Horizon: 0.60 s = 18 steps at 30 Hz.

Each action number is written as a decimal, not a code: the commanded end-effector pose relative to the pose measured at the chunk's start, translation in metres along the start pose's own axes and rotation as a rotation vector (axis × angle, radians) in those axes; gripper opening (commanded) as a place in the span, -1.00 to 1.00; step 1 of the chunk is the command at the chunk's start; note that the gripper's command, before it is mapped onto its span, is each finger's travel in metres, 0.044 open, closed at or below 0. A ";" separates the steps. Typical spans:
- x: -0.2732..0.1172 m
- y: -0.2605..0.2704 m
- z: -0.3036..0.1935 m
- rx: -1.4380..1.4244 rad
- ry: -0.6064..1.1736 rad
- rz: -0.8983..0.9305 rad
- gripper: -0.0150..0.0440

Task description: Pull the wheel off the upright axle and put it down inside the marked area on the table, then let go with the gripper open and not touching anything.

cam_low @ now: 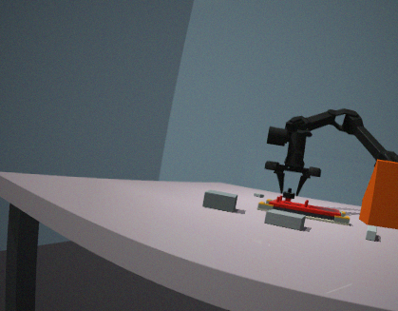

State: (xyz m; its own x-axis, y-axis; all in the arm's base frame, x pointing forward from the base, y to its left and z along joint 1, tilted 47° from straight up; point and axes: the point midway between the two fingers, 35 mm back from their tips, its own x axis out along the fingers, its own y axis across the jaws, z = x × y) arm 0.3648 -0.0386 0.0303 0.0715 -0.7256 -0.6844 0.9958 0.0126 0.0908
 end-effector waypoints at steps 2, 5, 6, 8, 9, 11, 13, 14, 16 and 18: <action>0.000 -0.001 0.000 0.001 0.000 -0.003 0.10; 0.000 -0.001 0.000 0.001 0.000 -0.003 0.03; 0.000 -0.001 0.000 0.001 0.000 -0.003 0.01; 0.000 -0.001 0.000 0.001 0.000 -0.003 -0.10; 0.000 -0.001 0.000 0.001 0.000 -0.003 -0.19; 0.000 -0.001 0.000 0.001 0.000 -0.003 -0.37; -0.001 -0.001 0.000 0.001 0.000 -0.003 -0.49; -0.001 -0.001 0.000 0.001 0.000 -0.003 -0.49; -0.002 -0.001 0.000 0.001 0.000 -0.003 -0.49; -0.003 -0.001 0.000 0.001 0.000 -0.003 -0.49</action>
State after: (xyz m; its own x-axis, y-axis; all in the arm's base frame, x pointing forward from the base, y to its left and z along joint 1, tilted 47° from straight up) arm 0.3642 -0.0382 0.0311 0.0682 -0.7264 -0.6839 0.9962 0.0121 0.0865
